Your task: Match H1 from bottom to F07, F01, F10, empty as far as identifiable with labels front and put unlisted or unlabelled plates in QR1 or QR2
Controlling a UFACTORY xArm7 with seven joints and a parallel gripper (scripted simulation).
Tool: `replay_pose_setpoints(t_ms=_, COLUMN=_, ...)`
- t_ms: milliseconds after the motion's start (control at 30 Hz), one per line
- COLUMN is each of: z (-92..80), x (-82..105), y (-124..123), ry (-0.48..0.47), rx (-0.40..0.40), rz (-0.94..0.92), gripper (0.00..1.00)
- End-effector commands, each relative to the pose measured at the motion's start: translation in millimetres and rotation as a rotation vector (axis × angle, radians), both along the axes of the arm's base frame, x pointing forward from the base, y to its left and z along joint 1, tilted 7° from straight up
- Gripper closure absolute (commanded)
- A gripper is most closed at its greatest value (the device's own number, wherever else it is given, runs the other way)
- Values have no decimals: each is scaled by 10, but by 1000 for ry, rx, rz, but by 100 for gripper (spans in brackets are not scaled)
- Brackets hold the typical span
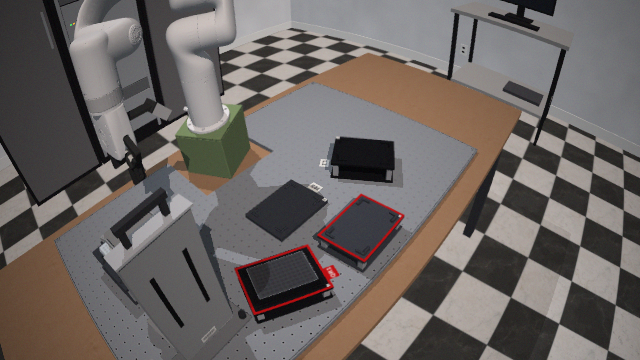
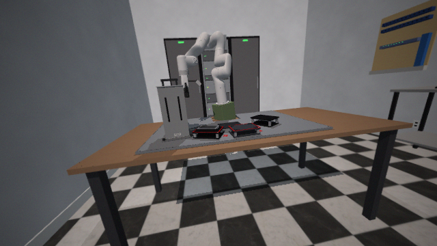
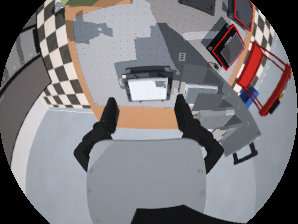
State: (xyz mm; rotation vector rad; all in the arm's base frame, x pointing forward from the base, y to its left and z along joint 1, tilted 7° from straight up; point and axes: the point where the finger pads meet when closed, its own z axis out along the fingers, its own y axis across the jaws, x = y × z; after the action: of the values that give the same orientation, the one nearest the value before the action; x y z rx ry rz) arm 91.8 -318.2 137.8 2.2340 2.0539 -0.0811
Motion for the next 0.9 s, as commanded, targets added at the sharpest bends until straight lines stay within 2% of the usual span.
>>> replay_pose_setpoints(t_ms=0, z=110, x=0, y=7, ry=-1, rx=-2, rz=0, gripper=0)
replay_pose_setpoints(t_ms=867, z=906, x=-26, y=99, ry=-1, rx=-2, rz=0, gripper=0)
